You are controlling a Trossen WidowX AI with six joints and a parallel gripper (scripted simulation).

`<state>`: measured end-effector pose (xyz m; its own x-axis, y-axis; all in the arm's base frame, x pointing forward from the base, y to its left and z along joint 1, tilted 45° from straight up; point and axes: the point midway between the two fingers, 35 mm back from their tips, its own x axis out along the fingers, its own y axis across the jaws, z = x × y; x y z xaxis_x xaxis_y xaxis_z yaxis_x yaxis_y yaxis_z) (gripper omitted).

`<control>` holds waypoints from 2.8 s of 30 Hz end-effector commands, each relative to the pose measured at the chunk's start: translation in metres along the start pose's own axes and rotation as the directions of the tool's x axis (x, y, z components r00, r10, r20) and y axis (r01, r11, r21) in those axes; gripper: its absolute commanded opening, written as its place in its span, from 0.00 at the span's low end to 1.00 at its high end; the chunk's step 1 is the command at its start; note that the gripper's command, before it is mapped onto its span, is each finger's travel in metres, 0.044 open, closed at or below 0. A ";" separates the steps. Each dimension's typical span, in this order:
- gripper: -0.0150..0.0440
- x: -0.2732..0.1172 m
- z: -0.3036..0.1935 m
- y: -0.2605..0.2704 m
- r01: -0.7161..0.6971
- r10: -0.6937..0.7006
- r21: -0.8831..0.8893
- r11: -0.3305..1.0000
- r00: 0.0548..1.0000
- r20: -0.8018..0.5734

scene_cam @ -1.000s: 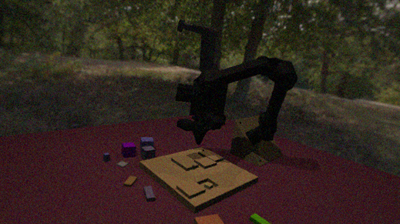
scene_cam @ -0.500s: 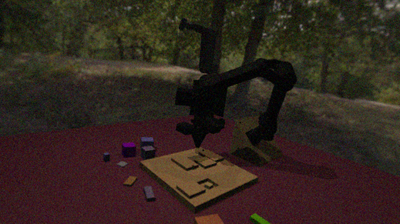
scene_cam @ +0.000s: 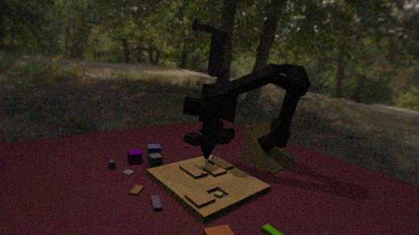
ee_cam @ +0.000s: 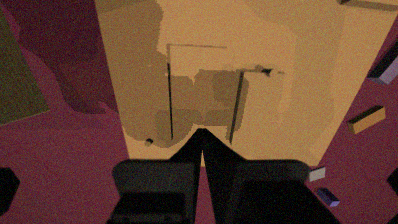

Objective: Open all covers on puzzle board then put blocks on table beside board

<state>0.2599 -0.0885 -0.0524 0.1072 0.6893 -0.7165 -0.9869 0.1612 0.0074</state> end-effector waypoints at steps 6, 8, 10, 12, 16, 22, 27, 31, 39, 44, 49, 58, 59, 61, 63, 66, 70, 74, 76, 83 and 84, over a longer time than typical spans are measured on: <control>0.25 0.010 0.000 0.001 -0.002 0.002 0.008 1.000 1.000 0.006; 0.25 0.012 0.000 0.001 -0.002 0.002 0.008 1.000 1.000 0.006; 0.25 0.014 0.001 0.001 -0.002 0.002 0.008 1.000 1.000 0.006; 0.25 0.016 0.001 0.001 -0.002 0.002 0.008 1.000 1.000 0.007; 0.25 0.020 0.001 0.002 -0.002 0.002 0.008 1.000 1.000 0.007; 0.25 0.026 0.001 0.002 -0.003 0.003 0.008 1.000 1.000 0.008; 0.25 0.028 0.002 0.003 -0.003 0.003 0.008 1.000 1.000 0.008; 0.25 0.028 0.005 0.002 -0.003 0.003 0.008 1.000 1.000 0.008; 0.25 0.028 0.013 0.001 -0.002 0.002 0.009 1.000 1.000 0.007; 0.25 0.028 0.018 0.000 -0.002 0.002 0.009 1.000 1.000 0.006; 0.25 0.028 0.023 0.000 -0.002 0.002 0.009 1.000 1.000 0.006; 0.25 0.028 0.032 -0.001 -0.002 0.002 0.009 1.000 1.000 0.006; 0.25 0.028 0.033 -0.001 -0.002 0.002 0.009 1.000 1.000 0.005; 0.25 0.028 0.035 -0.001 -0.002 0.002 0.010 1.000 1.000 0.005; 0.25 0.028 0.037 -0.001 -0.002 0.002 0.010 1.000 1.000 0.006; 0.25 0.028 0.040 -0.001 -0.002 0.002 0.010 1.000 1.000 0.006; 0.25 0.028 0.044 -0.002 -0.002 0.002 0.010 1.000 1.000 0.006; 0.25 0.028 0.048 -0.002 -0.002 0.002 0.010 1.000 1.000 0.006; 0.25 0.028 0.050 -0.002 -0.002 0.002 0.010 1.000 1.000 0.006; 0.25 0.028 0.057 -0.001 -0.002 0.002 0.010 1.000 1.000 0.007; 0.25 0.028 0.058 -0.001 -0.002 0.002 0.010 1.000 1.000 0.007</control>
<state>0.2695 -0.0310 -0.0358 0.0985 0.6927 -0.7145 -0.9864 0.1631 0.0222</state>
